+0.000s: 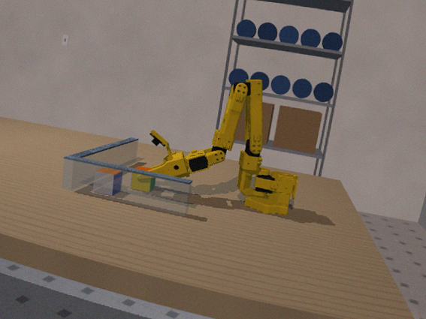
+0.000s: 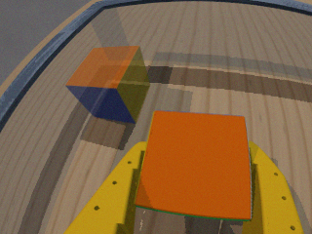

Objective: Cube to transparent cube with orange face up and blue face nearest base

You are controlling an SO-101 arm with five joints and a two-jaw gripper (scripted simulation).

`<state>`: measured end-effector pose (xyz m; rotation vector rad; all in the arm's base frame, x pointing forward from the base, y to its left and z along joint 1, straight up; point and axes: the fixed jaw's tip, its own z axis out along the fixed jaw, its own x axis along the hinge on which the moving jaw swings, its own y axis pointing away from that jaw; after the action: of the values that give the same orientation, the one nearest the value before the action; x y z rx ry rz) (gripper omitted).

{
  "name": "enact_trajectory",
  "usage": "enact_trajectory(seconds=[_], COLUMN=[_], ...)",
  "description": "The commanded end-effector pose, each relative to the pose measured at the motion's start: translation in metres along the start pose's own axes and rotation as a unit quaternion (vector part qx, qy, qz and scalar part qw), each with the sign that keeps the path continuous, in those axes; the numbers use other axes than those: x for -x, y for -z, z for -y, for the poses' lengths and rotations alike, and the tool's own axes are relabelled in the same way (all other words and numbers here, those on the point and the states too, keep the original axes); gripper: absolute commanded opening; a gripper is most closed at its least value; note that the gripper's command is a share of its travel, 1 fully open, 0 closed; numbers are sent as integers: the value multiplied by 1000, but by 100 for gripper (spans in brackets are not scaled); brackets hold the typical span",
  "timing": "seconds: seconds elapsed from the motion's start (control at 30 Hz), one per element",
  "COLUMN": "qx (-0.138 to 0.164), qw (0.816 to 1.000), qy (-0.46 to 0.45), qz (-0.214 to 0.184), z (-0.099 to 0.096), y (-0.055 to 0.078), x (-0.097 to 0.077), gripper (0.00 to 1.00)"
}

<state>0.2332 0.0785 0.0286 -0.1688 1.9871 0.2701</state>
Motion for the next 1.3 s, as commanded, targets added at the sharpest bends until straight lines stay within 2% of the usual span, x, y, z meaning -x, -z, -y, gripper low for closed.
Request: enact_trajectory(seconds=[0.0,0.3,0.8,1.1,1.27], qx=[3,3,2,1,-1], qw=[1000,1000,1000,1000,1000], qy=[-1,-1,0,4,8], qz=[25,25,22,11,-1], z=[-1,-1,-2,-3,-3], y=[-1,-1,0,8,19], x=[11,11,14,22,28], gripper=[30,35,35,35,35])
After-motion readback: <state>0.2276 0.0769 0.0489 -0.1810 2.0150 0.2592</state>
